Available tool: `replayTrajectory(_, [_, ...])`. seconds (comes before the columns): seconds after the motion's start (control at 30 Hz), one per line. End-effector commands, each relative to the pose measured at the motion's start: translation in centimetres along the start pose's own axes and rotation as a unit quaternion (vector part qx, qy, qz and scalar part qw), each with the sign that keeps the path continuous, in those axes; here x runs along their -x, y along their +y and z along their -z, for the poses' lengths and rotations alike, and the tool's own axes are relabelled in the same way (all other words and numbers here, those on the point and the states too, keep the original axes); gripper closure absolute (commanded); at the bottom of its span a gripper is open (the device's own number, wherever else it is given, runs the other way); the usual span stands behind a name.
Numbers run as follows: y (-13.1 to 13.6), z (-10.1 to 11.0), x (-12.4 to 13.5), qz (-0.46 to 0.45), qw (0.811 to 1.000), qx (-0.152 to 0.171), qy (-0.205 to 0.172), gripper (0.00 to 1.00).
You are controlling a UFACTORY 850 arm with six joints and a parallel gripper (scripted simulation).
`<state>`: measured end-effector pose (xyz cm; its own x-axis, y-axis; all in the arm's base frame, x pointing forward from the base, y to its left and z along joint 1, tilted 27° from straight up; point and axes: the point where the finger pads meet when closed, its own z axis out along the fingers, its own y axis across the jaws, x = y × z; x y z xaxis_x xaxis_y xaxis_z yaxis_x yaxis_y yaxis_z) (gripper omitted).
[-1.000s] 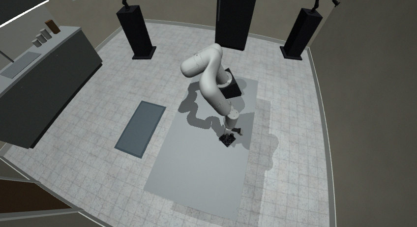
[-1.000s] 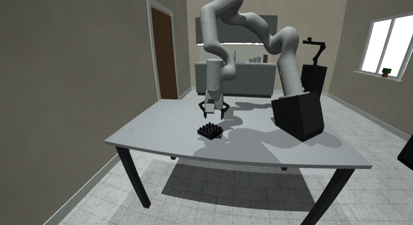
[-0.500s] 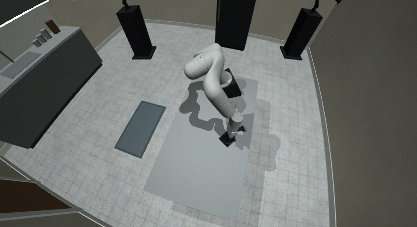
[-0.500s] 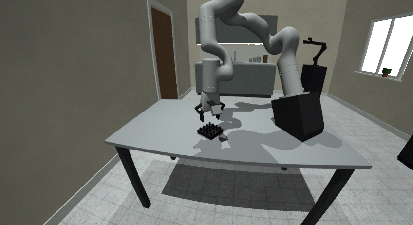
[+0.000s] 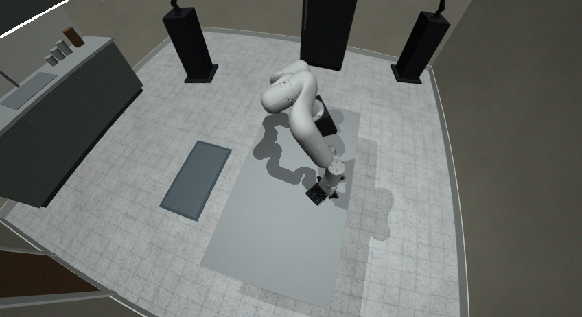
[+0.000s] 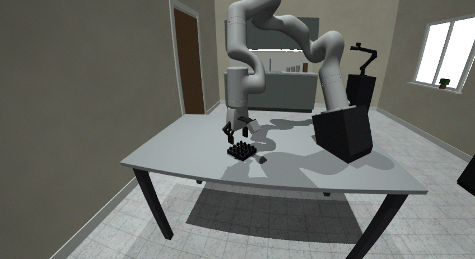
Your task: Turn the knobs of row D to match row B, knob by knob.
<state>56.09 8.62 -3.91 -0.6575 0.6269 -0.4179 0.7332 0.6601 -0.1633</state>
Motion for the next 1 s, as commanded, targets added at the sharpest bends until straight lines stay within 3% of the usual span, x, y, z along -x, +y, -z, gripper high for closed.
replayTrajectory(0.0, [0.13,0.07,0.05,0.007,1.0,-0.006,0.004,0.0])
replayTrajectory(0.07, [0.14,0.07,0.05,0.007,1.0,-0.006,0.004,0.0])
replayTrajectory(0.1, [0.14,0.07,0.05,0.007,1.0,-0.006,0.004,0.81])
replayTrajectory(0.97, [0.14,0.07,0.05,0.007,1.0,-0.006,0.004,0.81])
